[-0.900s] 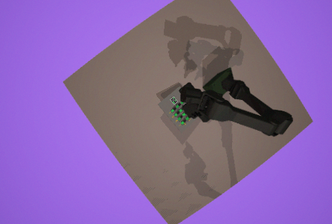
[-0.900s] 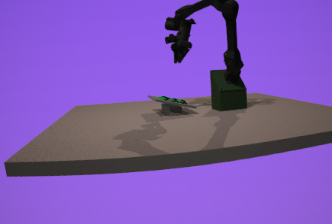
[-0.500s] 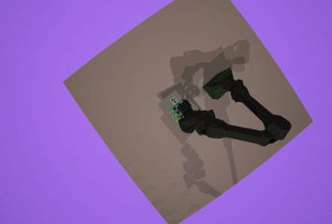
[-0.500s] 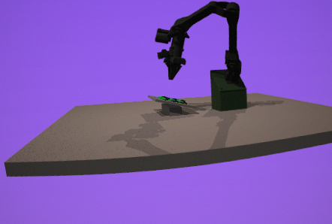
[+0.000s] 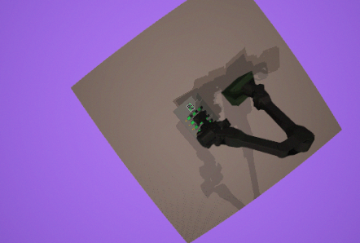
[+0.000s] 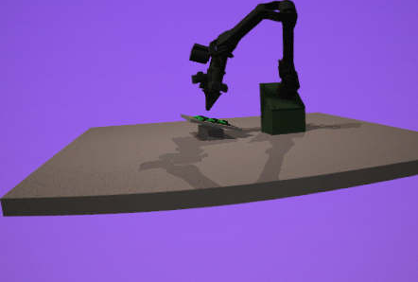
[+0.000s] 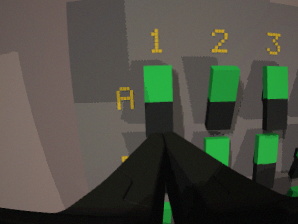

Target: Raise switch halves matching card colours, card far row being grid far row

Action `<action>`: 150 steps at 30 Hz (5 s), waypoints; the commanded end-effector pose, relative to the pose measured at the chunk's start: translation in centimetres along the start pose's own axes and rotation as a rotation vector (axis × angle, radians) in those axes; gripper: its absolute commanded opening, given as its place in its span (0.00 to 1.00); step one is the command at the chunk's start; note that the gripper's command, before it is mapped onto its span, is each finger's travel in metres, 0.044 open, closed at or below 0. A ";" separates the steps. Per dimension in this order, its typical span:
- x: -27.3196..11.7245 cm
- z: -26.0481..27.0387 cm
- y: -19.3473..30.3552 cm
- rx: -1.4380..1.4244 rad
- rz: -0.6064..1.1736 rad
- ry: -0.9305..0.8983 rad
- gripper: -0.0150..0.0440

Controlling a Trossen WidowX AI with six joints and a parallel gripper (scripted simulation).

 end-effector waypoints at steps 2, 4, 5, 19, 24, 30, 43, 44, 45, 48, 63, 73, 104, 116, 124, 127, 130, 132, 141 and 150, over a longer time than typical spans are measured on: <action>0.9 0.0 0.2 0.006 0.005 -0.002 0.25; 1.0 0.0 0.2 0.006 0.005 -0.002 0.25; 1.1 0.0 0.2 0.006 0.005 -0.002 0.25; 2.3 0.0 0.2 0.006 0.005 -0.003 0.25; 2.3 0.0 0.2 0.006 0.005 -0.003 0.25; 2.3 0.0 0.2 0.006 0.005 -0.003 0.25; 2.5 0.0 0.2 0.006 0.005 -0.003 0.25; 2.5 0.0 0.2 0.006 0.005 -0.003 0.25; 2.5 0.0 0.2 0.006 0.005 -0.003 0.25; 2.6 0.0 0.2 0.006 0.005 -0.003 0.25; 2.8 0.0 0.3 0.006 0.005 -0.003 0.25; 2.9 0.0 0.3 0.006 0.005 -0.003 0.25; 0.4 -0.3 2.0 0.007 0.058 0.005 0.25; 1.9 -0.3 2.0 0.007 0.058 0.005 0.25; 2.3 -0.3 2.0 0.007 0.058 0.004 0.25; 2.3 -0.3 2.0 0.007 0.058 0.004 0.25; 2.3 -0.3 2.0 0.007 0.058 0.004 0.25; 2.3 -0.3 2.0 0.007 0.058 0.004 0.25; 2.4 -0.3 2.0 0.007 0.058 0.004 0.25; 2.5 -0.3 2.0 0.007 0.058 0.004 0.25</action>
Point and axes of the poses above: the point midway between the two fingers, 35 mm back from their tips, its own x axis out along the fingers, its own z axis across the jaws, y = z × x, the point moved 3 cm from there along -x, back along the fingers, and after that the axes turned 8 degrees about x, right-handed, at the moved point
